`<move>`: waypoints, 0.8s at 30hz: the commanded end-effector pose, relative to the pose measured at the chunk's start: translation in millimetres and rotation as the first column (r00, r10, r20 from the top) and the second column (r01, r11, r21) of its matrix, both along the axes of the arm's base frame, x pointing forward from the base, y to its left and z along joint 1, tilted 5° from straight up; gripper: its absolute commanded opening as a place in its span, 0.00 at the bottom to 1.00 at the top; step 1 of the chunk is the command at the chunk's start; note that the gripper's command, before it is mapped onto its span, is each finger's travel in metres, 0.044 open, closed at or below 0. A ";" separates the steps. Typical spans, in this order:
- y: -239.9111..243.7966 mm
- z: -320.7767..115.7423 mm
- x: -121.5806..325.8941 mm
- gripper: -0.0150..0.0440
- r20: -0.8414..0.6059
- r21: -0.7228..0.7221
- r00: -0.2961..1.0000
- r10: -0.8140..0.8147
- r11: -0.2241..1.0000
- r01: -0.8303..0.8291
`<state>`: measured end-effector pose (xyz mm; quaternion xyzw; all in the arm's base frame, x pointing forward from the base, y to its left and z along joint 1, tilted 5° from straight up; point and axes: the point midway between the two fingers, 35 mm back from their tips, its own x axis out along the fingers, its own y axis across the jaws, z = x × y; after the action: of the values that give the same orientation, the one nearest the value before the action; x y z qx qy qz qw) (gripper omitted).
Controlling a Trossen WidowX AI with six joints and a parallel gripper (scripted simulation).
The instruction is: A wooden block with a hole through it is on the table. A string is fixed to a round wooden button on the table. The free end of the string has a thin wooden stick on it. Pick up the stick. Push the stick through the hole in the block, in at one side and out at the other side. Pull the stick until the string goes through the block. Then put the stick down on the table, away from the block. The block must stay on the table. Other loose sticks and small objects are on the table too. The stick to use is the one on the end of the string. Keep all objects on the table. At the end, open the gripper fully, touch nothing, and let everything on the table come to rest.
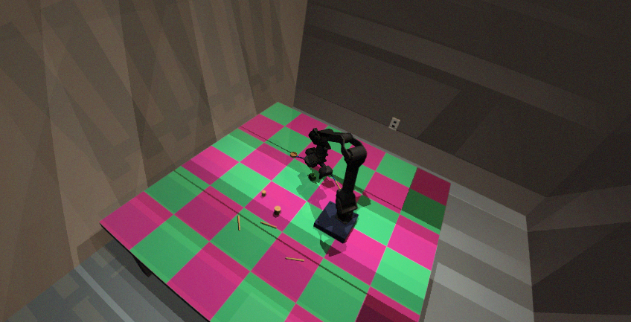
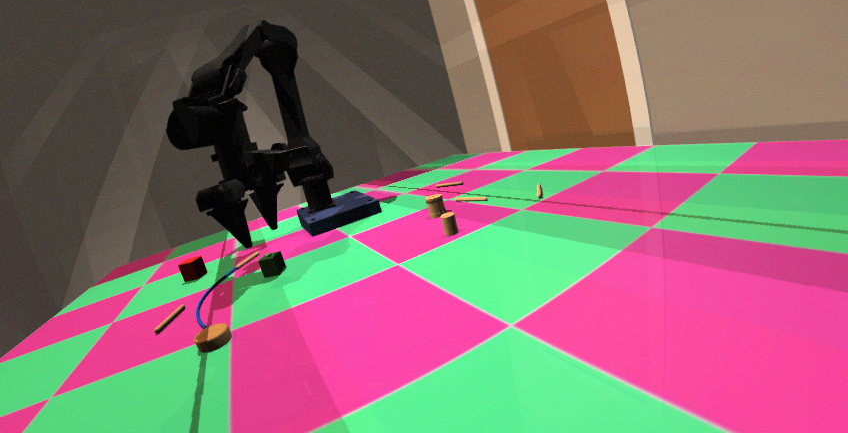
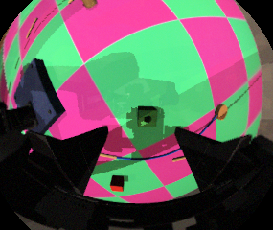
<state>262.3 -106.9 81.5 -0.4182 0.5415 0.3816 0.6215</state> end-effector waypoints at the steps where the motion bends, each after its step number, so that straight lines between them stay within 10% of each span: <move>1: -0.6 1.9 1.6 1.00 -0.018 -0.013 1.000 -0.010 1.000 0.009; 7: -0.6 2.0 1.6 1.00 -0.018 -0.011 1.000 -0.025 1.000 0.025; 12: -0.7 4.5 2.6 1.00 -0.030 0.031 0.903 -0.429 0.902 0.430; 24: 0.1 11.1 5.4 1.00 -0.134 0.085 -0.034 -0.990 -0.045 0.995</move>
<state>263.6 -105.8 85.8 -0.1020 0.6627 0.1011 0.7350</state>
